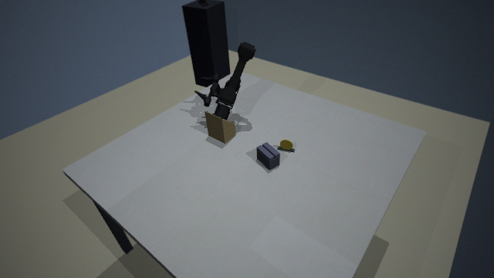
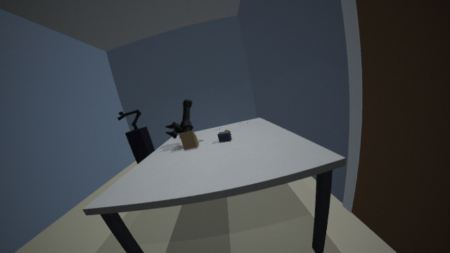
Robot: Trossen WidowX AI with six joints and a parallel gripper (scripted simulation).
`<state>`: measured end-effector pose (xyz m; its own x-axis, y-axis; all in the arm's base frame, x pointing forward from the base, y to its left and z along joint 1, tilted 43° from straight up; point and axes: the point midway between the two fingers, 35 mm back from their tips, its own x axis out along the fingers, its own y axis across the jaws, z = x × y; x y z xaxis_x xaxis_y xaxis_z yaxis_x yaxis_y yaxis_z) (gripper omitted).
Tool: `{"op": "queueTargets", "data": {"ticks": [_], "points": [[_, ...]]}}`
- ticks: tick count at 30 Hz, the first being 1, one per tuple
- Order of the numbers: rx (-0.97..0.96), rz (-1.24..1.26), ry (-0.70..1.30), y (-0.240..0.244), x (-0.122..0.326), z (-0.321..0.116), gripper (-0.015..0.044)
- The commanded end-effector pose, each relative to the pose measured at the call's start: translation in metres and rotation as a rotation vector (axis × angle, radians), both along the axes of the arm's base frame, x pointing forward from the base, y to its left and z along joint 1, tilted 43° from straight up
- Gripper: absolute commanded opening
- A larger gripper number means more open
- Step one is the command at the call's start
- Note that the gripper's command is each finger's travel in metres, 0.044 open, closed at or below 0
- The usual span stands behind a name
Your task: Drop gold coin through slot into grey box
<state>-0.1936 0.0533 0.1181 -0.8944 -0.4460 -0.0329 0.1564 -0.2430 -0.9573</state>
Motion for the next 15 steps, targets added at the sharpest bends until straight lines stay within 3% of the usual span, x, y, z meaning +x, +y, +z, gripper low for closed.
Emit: {"op": "queueTargets", "data": {"ticks": [1,9,15], "points": [[-0.002,-0.007,-0.004,0.002,0.0,0.0,0.0374],[-0.142,-0.34,-0.186,0.082,0.027,-0.003,0.0164],[-0.325,-0.649,-0.287,0.14,0.075,-0.001,0.0161]]}}
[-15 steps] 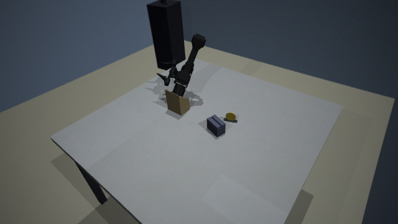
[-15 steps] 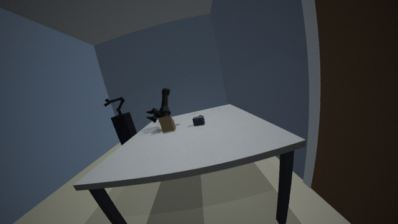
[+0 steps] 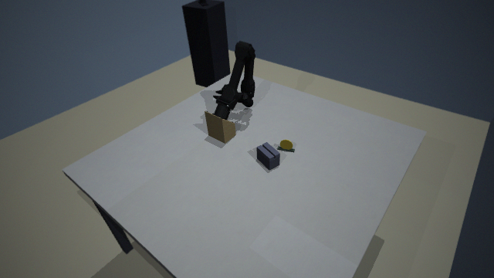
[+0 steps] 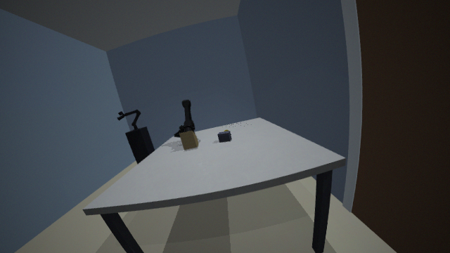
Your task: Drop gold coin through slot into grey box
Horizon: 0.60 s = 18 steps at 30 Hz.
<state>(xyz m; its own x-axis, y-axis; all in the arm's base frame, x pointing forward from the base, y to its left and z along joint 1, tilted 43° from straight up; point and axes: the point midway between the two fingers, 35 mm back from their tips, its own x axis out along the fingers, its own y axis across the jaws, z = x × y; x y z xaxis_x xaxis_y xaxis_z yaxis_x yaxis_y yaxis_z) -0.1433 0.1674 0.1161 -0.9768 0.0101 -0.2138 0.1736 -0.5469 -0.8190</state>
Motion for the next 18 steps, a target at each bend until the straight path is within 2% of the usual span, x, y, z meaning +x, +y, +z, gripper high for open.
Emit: {"op": "queueTargets", "data": {"ticks": [1,9,15,18], "points": [[-0.11,-0.206,-0.051,0.035,0.035,0.002,0.0161],[-0.381,-0.679,-0.069,0.081,0.133,0.008,0.0161],[-0.571,-0.993,-0.016,0.086,0.207,0.014,0.0161],[-0.737,-1.132,0.042,0.083,0.234,0.018,0.0161]]}}
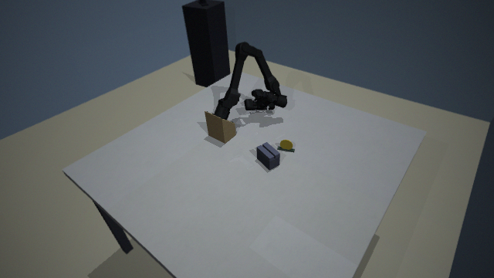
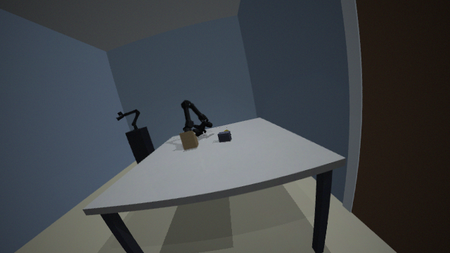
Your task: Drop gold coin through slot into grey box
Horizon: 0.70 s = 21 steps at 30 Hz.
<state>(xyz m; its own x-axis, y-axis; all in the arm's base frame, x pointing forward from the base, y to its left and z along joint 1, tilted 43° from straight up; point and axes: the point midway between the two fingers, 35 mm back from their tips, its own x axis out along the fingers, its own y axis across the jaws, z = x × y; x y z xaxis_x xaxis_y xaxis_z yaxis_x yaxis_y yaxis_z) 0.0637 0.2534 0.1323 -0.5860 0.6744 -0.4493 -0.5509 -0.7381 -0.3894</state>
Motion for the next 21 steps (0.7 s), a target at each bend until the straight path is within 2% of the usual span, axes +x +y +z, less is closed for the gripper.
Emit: {"op": "queueTargets", "data": {"ticks": [1,5,10,16,21], "points": [[-0.158,-0.224,0.106,-0.005,0.043,0.002,0.0161],[-0.325,-0.531,0.282,-0.025,0.108,0.001,0.0161],[-0.493,-0.913,0.544,-0.074,0.181,-0.003,0.0161],[-0.63,-1.357,0.921,-0.16,0.248,-0.011,0.0161],[-0.681,-1.659,1.239,-0.241,0.278,-0.022,0.0161]]}}
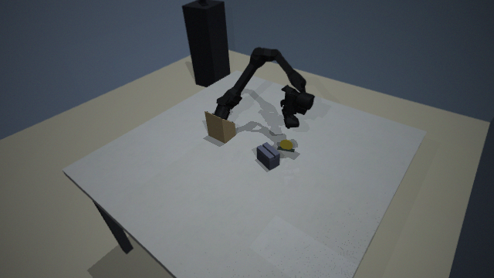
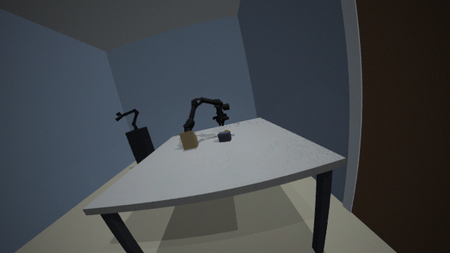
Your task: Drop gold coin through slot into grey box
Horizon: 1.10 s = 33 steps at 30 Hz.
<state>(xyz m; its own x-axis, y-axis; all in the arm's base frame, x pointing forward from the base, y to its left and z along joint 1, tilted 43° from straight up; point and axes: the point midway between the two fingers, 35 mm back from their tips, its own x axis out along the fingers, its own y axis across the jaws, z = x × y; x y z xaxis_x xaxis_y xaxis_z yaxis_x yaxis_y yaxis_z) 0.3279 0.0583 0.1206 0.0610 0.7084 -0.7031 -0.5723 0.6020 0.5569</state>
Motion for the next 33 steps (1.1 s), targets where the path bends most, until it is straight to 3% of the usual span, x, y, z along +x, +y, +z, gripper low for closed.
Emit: {"op": "queueTargets", "data": {"ticks": [1,9,14,33], "points": [[-0.023,-0.26,0.177,-0.059,0.016,-0.012,0.0161],[-0.025,-0.303,0.204,-0.071,0.019,-0.014,0.0161],[-0.024,-0.303,0.203,-0.047,0.023,-0.04,0.0161],[-0.024,-0.303,0.203,-0.032,0.027,-0.058,0.0161]]}}
